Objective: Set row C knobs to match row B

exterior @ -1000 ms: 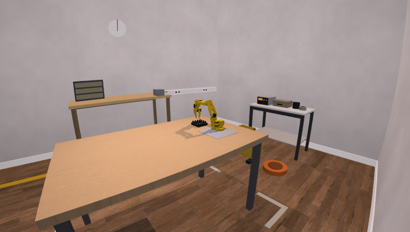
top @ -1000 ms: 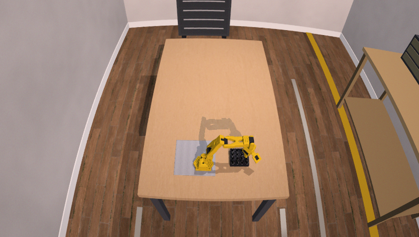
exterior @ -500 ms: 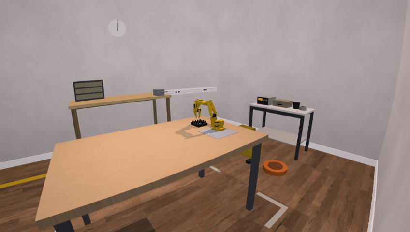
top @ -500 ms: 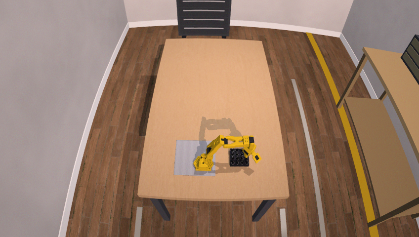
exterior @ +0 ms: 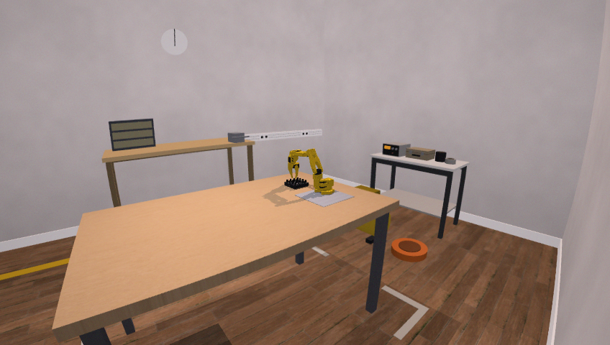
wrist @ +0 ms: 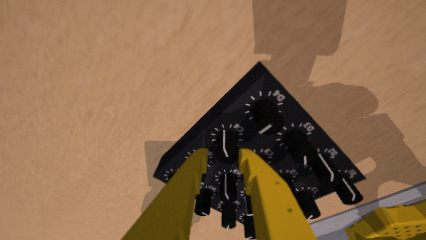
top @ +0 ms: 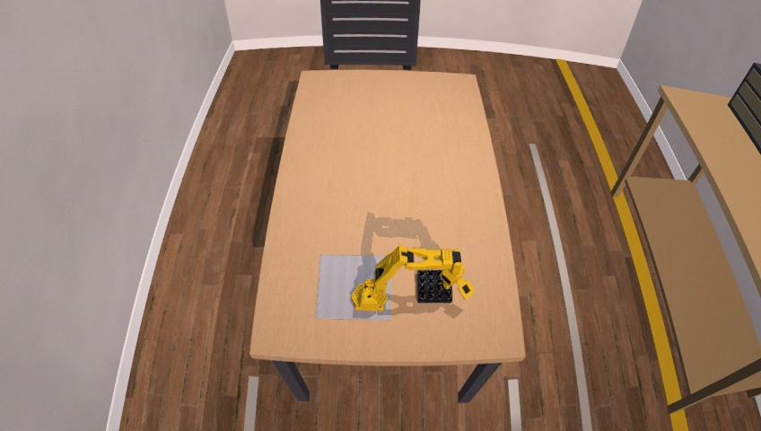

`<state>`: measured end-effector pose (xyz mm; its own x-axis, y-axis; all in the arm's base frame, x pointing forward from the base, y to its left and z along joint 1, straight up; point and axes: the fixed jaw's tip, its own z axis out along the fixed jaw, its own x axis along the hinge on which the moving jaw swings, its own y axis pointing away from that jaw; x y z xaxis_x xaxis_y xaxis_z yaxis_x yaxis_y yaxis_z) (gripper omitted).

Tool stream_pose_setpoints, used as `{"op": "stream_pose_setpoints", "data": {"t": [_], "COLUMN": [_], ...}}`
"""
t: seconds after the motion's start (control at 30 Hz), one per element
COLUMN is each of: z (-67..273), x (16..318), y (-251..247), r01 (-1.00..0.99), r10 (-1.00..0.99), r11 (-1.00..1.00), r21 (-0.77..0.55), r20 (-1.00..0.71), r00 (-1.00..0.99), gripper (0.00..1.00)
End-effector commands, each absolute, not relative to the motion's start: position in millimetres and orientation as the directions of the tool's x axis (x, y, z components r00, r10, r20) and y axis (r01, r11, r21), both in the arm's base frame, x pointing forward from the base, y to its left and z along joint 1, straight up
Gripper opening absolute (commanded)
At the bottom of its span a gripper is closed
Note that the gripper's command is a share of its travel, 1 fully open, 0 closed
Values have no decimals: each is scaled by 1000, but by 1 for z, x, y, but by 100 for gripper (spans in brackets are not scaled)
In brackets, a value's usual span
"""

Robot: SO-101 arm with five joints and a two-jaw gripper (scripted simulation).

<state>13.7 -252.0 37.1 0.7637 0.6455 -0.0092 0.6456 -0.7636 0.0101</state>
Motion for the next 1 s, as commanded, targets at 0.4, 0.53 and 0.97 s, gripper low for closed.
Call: {"op": "stream_pose_setpoints", "data": {"t": [0.4, 0.53, 0.97], "z": [26, 23, 20], "x": [12, 12, 12], "y": [-250, -248, -247], "r01": [644, 644, 644], "r10": [644, 644, 644], "r11": [-765, -765, -765], "r21": [-4, -4, -4], "r20": [3, 3, 3], "r00": [765, 765, 765], "gripper": [10, 10, 10]}}
